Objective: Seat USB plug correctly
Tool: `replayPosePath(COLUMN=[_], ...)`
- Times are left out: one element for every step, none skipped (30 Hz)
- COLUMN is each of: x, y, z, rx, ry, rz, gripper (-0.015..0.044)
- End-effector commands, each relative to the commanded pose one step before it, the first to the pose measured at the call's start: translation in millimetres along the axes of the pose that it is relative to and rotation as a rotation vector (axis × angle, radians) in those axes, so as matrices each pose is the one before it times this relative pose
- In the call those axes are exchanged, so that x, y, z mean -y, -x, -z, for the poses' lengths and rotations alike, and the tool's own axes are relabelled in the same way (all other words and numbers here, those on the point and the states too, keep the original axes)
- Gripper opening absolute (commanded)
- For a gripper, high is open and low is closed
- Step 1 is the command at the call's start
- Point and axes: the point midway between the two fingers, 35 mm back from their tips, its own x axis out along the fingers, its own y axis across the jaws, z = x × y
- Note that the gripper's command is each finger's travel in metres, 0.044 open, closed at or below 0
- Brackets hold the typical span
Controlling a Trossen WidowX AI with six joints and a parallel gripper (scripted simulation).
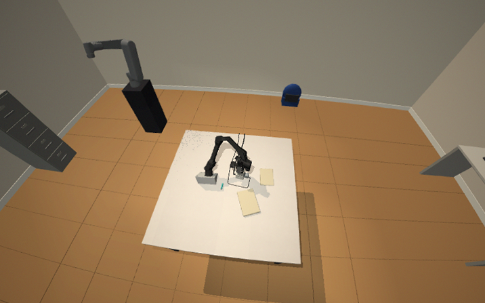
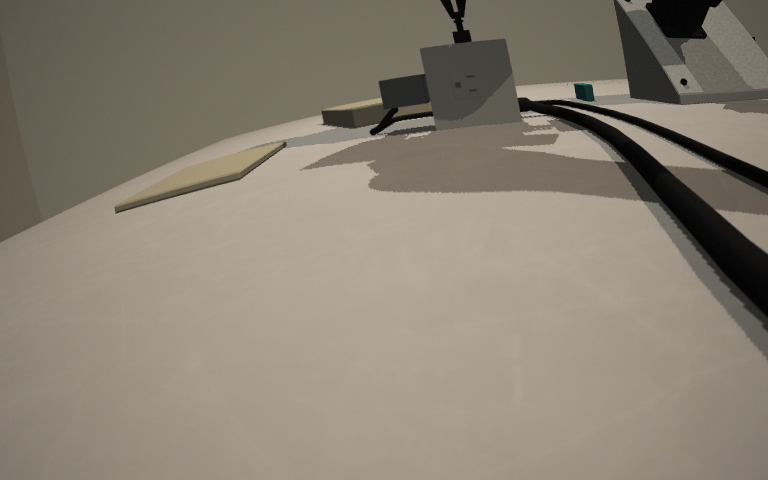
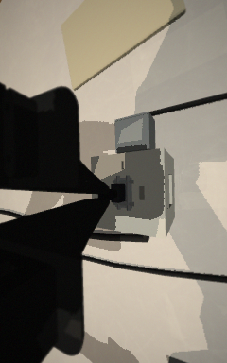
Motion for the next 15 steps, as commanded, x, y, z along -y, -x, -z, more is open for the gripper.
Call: replayPosePath(x=[0.37,0.0,0.0,0.0,0.0,0.0,0.0,0.0,0.0,0.0,0.0,0.0,0.0,0.0,0.0], y=[-1.79,-0.12,-0.12,-0.12,-0.12,-0.12,-0.12,-0.12,-0.12,-0.12,-0.12,-0.12,-0.07,0.0,0.0], z=[0.36,-0.01,-0.01,-0.01,-0.01,-0.01,-0.01,-0.01,-0.01,-0.01,-0.01,-0.01,-0.01,0.0,0.0], rx=[-0.00367,0.0,0.0,0.0,0.0,0.0,0.0,0.0,0.0,0.0,0.0,0.0,0.0,0.0,0.0], ry=[-0.0004,0.0,0.0,0.0,0.0,0.0,0.0,0.0,0.0,0.0,0.0,0.0,0.0,0.0,0.0], rz=[0.00008,0.0,0.0,0.0,0.0,0.0,0.0,0.0,0.0,0.0,0.0,0.0,0.0,0.0,0.0], gripper=[0.0,0.0,0.0,0.0,0.0,0.0,0.0,0.0,0.0,0.0,0.0,0.0,0.0,0.0,0.0])
